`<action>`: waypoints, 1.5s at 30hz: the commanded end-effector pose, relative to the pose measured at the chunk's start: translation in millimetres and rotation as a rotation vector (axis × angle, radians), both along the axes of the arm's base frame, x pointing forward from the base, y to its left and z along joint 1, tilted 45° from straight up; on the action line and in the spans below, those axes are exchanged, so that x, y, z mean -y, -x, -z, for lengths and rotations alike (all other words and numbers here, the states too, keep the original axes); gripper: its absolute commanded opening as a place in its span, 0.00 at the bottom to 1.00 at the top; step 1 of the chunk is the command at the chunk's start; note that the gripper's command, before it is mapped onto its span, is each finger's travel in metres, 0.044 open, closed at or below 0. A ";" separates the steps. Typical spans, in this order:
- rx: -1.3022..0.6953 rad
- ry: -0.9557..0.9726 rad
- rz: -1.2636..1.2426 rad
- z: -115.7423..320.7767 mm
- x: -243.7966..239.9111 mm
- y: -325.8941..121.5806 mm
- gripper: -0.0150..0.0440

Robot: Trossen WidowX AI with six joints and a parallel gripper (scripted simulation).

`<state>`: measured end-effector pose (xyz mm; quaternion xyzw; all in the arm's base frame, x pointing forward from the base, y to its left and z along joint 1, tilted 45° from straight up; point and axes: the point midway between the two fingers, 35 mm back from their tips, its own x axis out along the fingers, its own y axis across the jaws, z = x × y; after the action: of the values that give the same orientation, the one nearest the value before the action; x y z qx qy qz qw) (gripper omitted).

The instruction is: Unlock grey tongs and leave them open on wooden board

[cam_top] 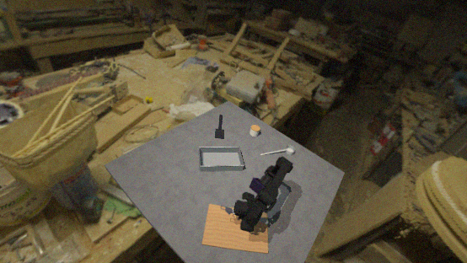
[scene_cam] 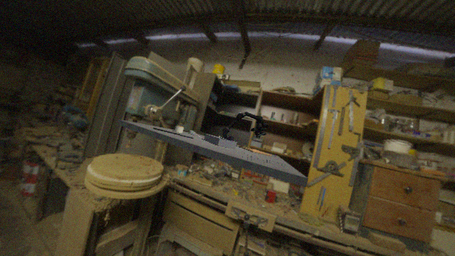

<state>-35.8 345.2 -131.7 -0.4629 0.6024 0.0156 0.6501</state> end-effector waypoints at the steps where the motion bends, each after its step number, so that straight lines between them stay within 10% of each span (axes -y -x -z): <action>1: 0.087 -0.079 -0.081 -4.7 -4.5 1.0 0.00; 26: 0.493 -0.546 -0.448 -44.3 -13.8 24.0 0.00; 45: 0.495 -0.550 -0.450 -44.7 -13.8 24.2 0.00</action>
<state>-60.4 357.2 -88.8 -0.3868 0.2904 0.2039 0.8512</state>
